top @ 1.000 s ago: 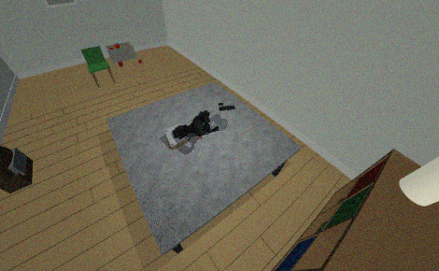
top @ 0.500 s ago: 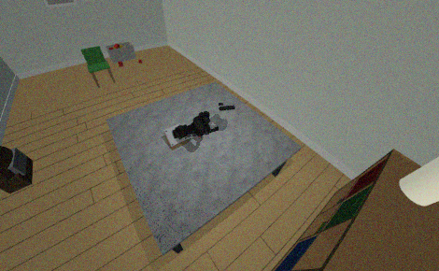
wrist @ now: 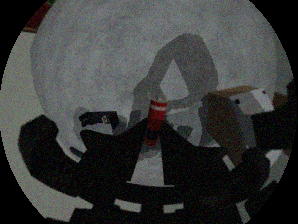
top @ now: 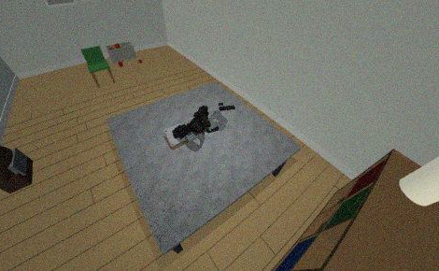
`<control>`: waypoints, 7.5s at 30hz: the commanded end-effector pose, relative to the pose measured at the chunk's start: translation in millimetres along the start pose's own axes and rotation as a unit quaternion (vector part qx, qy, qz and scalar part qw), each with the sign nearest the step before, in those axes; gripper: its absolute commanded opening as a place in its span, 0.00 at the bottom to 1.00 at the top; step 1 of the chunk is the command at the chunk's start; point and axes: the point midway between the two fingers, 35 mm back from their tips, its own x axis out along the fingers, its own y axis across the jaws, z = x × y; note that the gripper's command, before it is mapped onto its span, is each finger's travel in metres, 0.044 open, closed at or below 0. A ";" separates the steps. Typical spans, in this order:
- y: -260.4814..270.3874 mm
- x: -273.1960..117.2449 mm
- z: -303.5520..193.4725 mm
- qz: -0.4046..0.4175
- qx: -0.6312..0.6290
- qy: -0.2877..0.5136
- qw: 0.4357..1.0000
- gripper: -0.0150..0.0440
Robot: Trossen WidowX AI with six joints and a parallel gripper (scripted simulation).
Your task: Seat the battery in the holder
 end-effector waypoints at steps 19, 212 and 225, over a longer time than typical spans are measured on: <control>66.0 -23.4 -24.9 0.001 -0.427 0.004 0.904 0.36; 116.7 36.5 -49.4 0.152 -0.771 -0.067 0.614 0.36; 118.3 38.5 -49.3 0.125 -0.774 -0.043 0.619 0.36</control>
